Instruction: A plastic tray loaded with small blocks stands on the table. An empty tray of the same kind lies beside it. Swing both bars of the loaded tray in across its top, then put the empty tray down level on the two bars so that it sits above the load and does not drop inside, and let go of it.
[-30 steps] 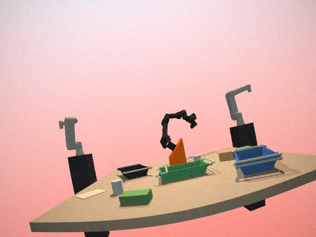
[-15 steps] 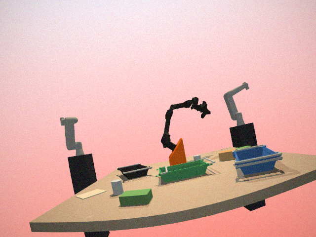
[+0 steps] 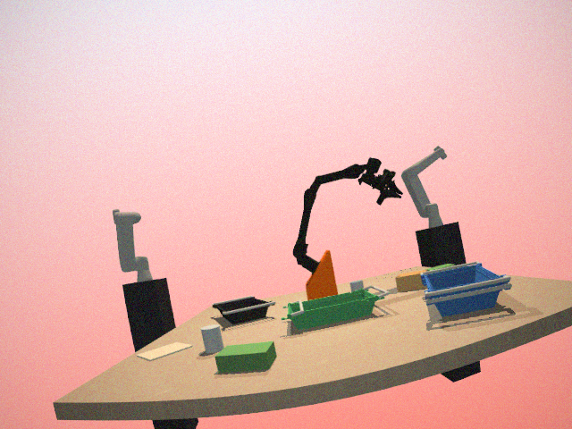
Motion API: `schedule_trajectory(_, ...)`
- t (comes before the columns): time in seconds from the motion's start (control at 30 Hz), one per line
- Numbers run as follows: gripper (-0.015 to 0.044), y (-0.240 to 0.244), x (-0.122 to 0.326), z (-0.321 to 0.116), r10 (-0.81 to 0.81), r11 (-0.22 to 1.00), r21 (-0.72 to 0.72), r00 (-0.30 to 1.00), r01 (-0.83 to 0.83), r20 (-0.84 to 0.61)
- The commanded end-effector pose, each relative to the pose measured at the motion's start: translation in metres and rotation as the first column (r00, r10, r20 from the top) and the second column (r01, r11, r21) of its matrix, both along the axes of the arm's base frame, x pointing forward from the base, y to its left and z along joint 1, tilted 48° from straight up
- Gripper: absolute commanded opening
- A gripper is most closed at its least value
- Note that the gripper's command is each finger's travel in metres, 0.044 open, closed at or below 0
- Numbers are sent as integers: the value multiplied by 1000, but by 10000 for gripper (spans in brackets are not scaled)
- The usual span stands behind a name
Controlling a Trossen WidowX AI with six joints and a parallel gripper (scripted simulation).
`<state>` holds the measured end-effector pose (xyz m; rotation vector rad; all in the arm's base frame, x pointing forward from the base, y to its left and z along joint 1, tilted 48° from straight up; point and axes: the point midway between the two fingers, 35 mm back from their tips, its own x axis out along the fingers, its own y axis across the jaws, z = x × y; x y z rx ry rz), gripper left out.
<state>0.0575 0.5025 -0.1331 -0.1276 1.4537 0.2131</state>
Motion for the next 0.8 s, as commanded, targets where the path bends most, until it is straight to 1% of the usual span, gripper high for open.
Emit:
schedule_trajectory(0.0,89,-26,57,-6,-49,996,-74,997,53,52)
schedule_trajectory(0.2,89,-87,153,-13,-129,966,-208,983,154,128)
schedule_trajectory(0.4,89,-167,231,-17,-191,902,-356,966,243,175)
schedule_trajectory(0.57,89,-245,279,-17,-235,824,-483,954,296,185)
schedule_trajectory(0.77,89,-352,316,-13,-290,701,-637,944,321,156)
